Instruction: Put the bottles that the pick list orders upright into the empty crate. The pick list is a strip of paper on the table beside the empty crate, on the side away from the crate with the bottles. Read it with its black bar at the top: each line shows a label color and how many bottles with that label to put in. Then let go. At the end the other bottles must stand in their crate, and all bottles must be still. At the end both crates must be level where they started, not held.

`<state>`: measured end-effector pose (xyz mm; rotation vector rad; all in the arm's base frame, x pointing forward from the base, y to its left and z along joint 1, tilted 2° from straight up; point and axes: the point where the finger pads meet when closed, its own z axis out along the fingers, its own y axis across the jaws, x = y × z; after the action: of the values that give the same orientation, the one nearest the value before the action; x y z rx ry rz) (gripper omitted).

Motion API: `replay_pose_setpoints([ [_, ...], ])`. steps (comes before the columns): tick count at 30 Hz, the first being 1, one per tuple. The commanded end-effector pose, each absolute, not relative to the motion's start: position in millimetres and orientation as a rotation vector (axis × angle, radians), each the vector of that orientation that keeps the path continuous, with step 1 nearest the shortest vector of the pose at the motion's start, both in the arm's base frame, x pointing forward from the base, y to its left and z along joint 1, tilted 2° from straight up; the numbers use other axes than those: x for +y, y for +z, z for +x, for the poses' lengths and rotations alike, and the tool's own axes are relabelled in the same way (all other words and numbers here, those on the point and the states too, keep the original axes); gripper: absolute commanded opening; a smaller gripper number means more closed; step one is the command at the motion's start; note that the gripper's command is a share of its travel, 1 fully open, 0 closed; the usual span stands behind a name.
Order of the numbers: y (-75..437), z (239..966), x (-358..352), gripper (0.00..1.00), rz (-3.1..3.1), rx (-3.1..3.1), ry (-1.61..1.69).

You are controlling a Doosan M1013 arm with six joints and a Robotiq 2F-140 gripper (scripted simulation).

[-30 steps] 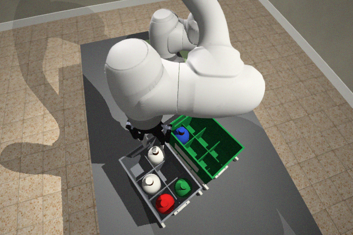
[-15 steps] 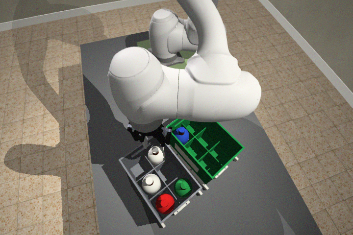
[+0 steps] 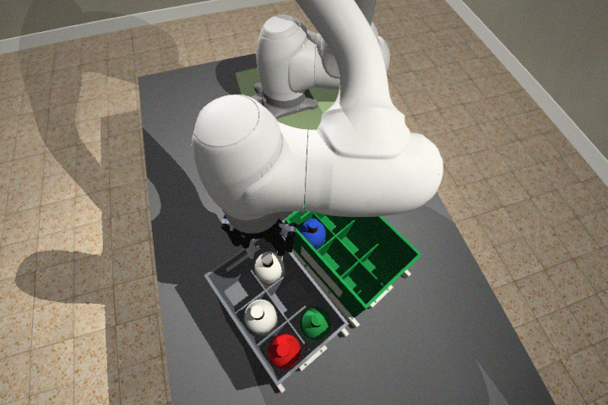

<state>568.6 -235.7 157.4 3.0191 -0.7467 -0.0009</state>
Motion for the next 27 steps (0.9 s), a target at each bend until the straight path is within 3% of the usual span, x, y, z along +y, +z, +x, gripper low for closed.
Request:
replay_pose_setpoints([
  [1, 155.9, 568.6, -235.7, 0.38, 3.019, -0.747, -0.001],
  [27, 124.0, 568.4, -236.6, 0.38, 3.019, -0.747, -0.001],
])
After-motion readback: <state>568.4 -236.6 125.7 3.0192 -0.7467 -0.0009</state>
